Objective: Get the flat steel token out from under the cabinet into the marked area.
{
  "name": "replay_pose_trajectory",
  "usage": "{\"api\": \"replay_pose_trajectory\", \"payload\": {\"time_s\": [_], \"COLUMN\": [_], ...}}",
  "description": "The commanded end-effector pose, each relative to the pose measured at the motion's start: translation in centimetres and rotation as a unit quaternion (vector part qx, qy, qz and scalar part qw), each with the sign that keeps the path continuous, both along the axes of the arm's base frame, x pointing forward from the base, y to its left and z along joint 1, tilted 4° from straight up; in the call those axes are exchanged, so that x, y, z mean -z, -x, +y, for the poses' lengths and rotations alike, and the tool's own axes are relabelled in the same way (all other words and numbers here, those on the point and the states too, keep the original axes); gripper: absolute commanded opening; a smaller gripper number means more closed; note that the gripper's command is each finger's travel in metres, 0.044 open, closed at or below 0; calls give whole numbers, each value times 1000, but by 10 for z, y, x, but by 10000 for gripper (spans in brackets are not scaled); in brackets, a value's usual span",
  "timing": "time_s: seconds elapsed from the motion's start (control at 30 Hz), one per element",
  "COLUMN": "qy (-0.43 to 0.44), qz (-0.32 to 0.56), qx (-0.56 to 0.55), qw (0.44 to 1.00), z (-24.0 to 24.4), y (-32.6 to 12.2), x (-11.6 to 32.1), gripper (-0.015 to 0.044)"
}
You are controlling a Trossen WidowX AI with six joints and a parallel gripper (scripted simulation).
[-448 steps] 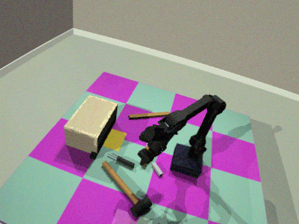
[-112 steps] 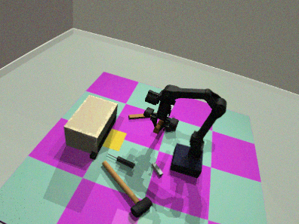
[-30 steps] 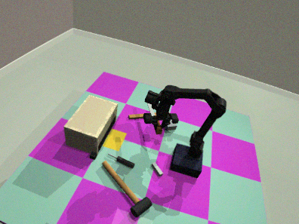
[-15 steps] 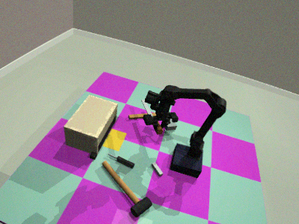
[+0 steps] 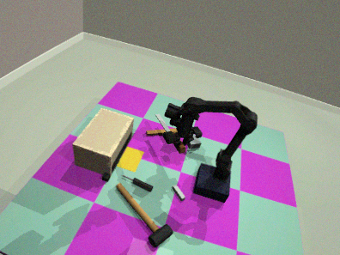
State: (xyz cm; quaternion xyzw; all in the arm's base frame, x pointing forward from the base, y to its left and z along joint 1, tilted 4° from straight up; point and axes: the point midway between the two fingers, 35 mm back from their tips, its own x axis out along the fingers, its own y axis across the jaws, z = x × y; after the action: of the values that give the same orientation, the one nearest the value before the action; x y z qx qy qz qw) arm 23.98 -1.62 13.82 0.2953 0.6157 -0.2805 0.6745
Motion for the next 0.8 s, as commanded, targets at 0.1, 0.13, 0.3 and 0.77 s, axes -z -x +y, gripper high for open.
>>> {"api": "replay_pose_trajectory", "payload": {"time_s": [0.1,0.13,0.3,0.77], "qy": [9,9,11,16], "qz": [-1,0,0,1], "qx": [-33,-37,-57,-114], "qw": [999,999,998,993], "z": [-1,-1,-1,-1], "y": [0,0,0,0], "x": [-1,-1,-1,-1], "gripper": [0,0,0,0]}}
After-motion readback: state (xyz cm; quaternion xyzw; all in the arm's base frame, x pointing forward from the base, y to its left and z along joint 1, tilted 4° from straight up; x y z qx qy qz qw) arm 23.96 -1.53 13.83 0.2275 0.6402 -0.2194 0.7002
